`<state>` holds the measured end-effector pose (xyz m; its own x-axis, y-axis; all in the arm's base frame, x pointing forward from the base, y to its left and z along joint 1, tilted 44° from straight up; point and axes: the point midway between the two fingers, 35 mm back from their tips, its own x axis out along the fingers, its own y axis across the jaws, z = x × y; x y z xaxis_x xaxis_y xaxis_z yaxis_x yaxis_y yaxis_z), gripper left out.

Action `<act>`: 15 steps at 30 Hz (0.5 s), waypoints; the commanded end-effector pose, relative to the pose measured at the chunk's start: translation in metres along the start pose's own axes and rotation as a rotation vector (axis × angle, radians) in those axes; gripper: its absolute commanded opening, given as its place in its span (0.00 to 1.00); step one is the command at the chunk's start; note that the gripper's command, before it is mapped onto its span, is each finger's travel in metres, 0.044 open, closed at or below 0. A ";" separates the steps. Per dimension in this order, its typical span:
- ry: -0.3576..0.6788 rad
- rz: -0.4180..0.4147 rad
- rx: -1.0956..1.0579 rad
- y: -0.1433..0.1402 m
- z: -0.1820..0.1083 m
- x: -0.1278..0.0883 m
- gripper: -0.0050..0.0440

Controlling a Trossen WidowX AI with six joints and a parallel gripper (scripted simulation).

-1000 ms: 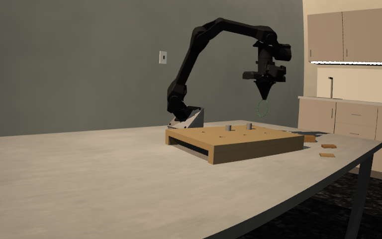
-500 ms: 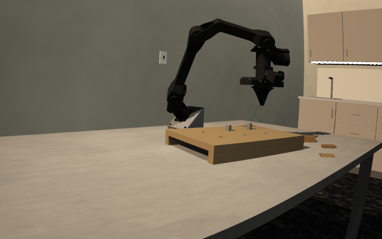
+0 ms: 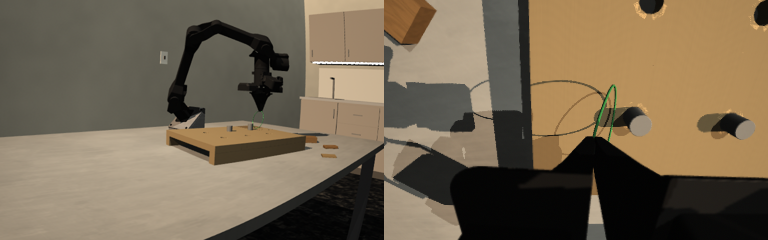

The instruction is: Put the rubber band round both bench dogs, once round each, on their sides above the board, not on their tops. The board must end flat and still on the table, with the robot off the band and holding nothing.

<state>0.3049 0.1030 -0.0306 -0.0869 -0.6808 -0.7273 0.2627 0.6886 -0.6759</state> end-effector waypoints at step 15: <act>-0.015 0.013 0.012 -0.022 0.001 0.018 0.00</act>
<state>0.2969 0.0790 -0.0346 -0.0865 -0.6815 -0.7266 0.2630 0.6879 -0.6765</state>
